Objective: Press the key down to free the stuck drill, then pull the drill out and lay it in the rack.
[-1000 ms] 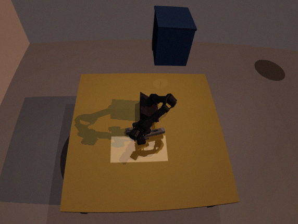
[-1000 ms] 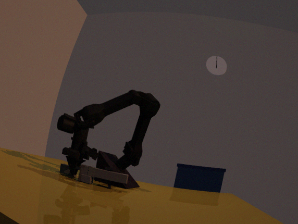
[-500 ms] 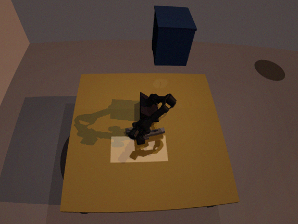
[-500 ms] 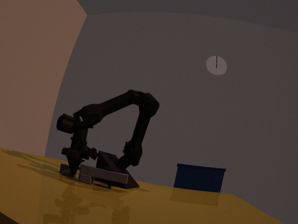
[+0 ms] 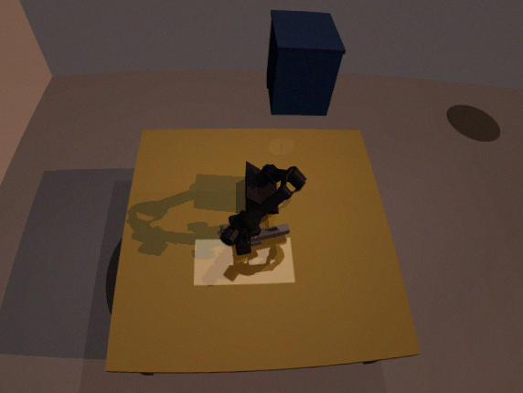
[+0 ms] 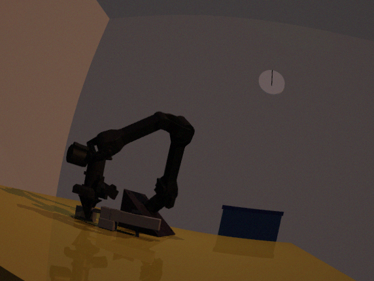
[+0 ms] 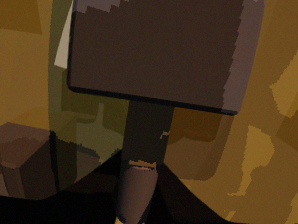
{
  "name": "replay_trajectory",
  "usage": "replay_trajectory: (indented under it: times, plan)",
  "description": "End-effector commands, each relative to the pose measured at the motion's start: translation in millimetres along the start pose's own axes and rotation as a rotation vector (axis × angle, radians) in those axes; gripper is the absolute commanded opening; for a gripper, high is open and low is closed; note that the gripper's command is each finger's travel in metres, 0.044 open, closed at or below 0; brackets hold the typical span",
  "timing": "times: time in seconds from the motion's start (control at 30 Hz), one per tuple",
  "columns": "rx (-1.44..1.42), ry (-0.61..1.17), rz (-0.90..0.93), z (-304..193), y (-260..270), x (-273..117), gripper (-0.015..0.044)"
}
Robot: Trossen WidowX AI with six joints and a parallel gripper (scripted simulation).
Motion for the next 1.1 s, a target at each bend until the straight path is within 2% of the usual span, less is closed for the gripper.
replay_trajectory:
  times: [0.0,0.47,1.0,1.07]
  plan:
    - [-0.008,0.01,-0.004,-8.8,-1.8,-2.9,0.0]
    - [-0.009,0.011,-0.004,-29.4,0.8,-3.8,0.0]
    - [-0.008,0.01,-0.003,-20.2,1.2,-0.8,0.042]
    - [-0.009,0.01,-0.004,-19.8,0.3,-1.0,0.044]
Point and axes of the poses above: the point midway between the two fingers, 35 mm back from their tips, its own x axis out along the fingers, its own y axis across the jaws, z = x × y, the point moved 1 cm from there along -x, back along the fingers, and after that the axes turned 10 degrees about -x, right-handed, at the moved point
